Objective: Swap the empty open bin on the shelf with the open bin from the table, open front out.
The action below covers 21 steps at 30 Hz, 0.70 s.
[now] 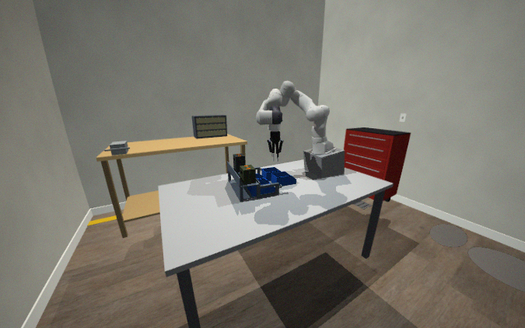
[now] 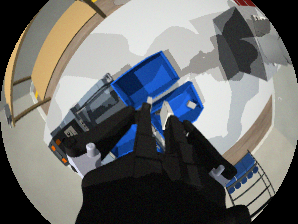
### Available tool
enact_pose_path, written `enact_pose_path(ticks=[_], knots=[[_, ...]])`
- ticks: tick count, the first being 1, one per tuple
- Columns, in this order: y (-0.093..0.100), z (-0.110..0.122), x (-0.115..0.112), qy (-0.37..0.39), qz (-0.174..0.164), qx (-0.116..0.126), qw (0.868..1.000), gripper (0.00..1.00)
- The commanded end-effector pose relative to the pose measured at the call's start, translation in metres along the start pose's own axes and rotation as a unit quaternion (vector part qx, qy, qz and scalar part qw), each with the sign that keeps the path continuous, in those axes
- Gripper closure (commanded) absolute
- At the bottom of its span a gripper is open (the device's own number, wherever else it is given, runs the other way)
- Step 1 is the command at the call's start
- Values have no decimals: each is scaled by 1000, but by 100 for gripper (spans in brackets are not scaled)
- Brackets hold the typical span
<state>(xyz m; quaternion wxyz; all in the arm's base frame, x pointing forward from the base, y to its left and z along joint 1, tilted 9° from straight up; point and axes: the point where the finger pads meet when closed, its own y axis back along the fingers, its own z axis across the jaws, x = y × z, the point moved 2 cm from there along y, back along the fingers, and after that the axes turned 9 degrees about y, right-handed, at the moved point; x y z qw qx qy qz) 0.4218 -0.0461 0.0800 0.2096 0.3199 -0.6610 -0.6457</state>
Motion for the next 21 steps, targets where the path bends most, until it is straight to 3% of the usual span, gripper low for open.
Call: enact_pose_path(ticks=[1,12,14,15,17,21], knots=[[-1,5,-3,-139,4,9,990,85],[-1,5,-3,-292,13,17,956,85],[-1,5,-3,-292,13,17,956,85],[-1,5,-3,-328,12,20,944,85],[-1,5,-3,-352,11,24,936,85],[-1,5,-3,-352,11,24,936,85]])
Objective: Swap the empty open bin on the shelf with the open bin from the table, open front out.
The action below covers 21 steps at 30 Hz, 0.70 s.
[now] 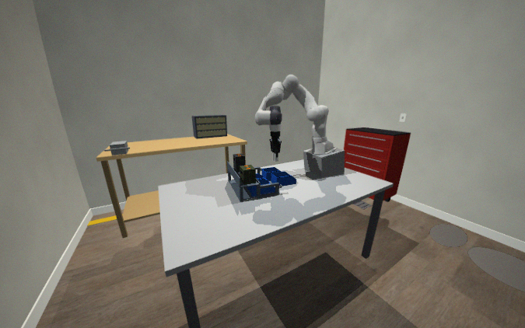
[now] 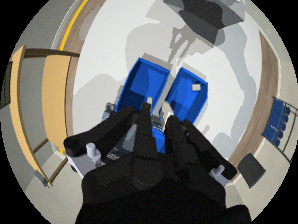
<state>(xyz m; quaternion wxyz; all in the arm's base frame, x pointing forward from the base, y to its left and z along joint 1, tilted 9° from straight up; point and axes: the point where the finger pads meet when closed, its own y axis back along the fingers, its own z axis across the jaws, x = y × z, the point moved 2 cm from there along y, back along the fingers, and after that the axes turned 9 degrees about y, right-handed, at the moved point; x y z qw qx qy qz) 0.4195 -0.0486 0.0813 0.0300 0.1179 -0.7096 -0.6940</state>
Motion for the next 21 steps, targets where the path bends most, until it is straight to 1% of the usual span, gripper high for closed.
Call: enact_pose_path(ticks=[1,14,21], knots=[[-2,8,-3,-82,-12,4,997,85],[-3,8,-3,-82,-12,4,997,85],[-6,8,-3,-82,-12,4,997,85]])
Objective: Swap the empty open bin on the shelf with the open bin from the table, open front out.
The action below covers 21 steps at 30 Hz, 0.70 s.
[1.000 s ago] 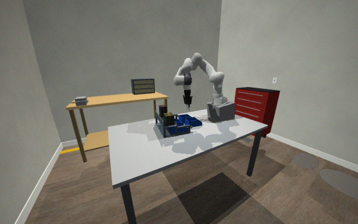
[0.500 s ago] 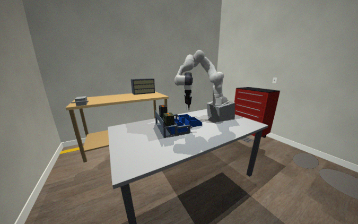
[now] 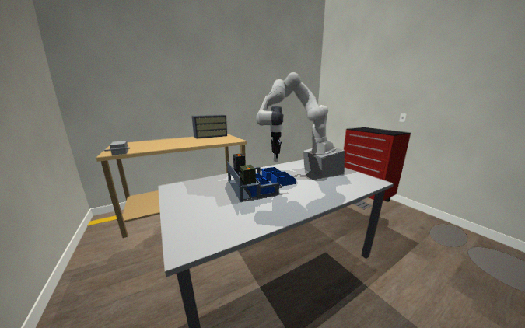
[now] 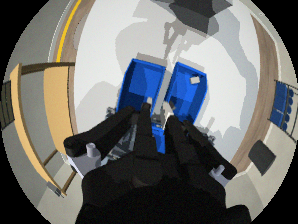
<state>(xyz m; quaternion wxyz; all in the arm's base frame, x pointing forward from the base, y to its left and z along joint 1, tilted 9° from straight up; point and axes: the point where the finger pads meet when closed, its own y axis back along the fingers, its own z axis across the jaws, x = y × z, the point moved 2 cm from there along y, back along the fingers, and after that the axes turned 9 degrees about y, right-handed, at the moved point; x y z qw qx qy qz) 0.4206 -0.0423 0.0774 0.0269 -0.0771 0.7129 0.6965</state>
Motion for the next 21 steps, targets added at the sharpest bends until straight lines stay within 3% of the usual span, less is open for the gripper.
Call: enact_pose_path(ticks=[1,21], knots=[[-3,2,-1,-13,-2,-2,1000,85],[-35,3,-1,-13,-2,-2,1000,85]])
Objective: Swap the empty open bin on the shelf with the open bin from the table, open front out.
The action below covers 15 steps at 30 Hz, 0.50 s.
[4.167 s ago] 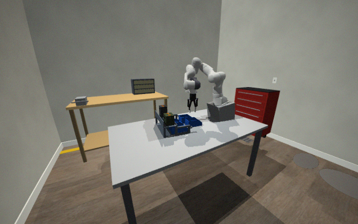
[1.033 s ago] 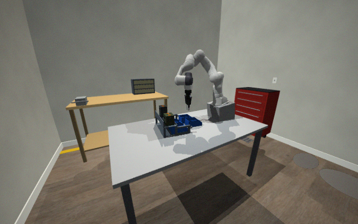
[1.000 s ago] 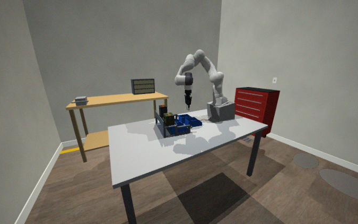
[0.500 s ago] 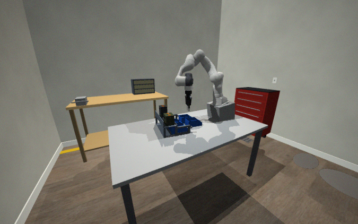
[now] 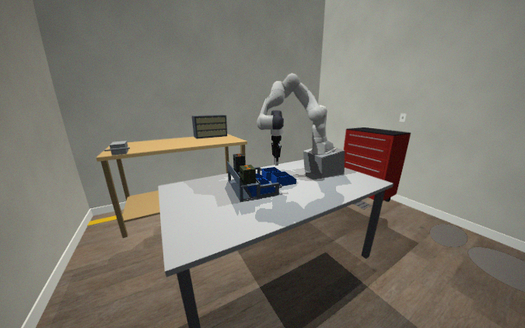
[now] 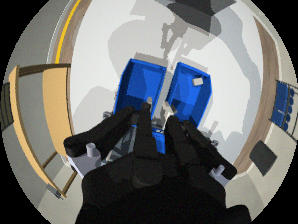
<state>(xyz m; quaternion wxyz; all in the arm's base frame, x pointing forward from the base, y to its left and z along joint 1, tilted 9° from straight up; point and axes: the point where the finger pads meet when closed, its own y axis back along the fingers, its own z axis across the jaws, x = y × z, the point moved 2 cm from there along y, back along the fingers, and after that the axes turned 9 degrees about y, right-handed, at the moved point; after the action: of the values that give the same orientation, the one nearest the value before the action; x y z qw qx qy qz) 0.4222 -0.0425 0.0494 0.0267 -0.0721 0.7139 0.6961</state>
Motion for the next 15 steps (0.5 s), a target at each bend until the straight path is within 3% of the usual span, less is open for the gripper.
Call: enact_pose_path(ticks=[1,15], knots=[[-7,2,-4,-10,-6,-3,1000,85],[-31,3,-4,-10,-6,-3,1000,85]])
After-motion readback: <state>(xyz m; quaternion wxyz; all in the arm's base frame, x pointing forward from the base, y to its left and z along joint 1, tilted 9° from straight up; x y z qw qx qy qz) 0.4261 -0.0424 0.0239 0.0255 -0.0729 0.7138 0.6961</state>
